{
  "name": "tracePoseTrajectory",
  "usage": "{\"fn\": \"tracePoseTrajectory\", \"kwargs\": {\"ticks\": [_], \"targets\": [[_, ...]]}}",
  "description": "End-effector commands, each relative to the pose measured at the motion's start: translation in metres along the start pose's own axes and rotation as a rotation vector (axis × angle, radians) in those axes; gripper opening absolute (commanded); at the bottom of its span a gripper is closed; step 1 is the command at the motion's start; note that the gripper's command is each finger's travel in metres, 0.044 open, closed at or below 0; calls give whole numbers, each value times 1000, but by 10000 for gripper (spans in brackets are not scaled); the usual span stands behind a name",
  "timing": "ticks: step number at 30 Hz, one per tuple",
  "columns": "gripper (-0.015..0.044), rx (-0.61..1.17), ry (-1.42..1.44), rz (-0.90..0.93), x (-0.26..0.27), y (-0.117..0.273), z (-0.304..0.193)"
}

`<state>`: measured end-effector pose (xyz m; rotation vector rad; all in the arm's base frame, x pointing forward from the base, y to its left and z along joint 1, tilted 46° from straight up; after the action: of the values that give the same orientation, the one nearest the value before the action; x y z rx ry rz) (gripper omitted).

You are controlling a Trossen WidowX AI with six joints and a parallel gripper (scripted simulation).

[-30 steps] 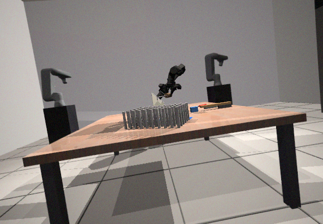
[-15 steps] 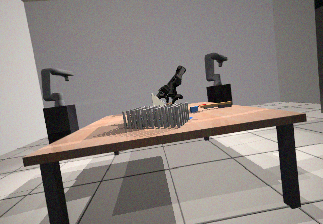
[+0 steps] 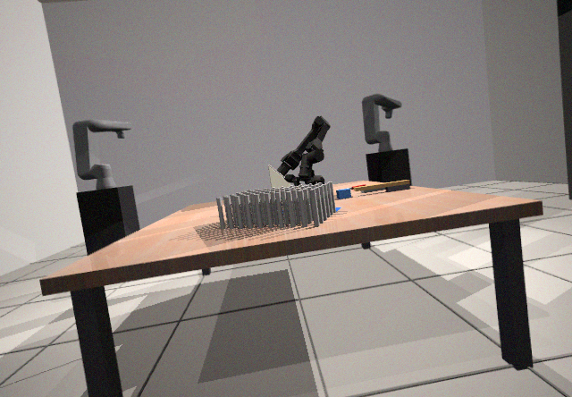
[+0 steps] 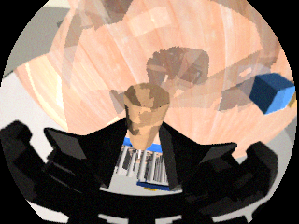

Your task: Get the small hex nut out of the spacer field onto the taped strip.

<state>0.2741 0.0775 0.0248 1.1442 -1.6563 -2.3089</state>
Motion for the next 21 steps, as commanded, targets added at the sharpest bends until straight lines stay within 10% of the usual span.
{"fn": "tracePoseTrajectory", "kwargs": {"ticks": [1, 21], "targets": [[0, 10, -5, 2, 0, -1, -3], [0, 10, -3, 2, -3, -6, -13]]}}
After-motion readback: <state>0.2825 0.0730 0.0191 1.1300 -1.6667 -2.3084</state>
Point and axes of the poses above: the point midway between the two fingers, 35 mm back from their tips, its own y axis back along the fingers, its own x axis across the jaws, z = x × y, the point moved 2 cm from there along y, back along the fingers, and after that the axes turned 14 degrees about -y, right-handed, at the moved point
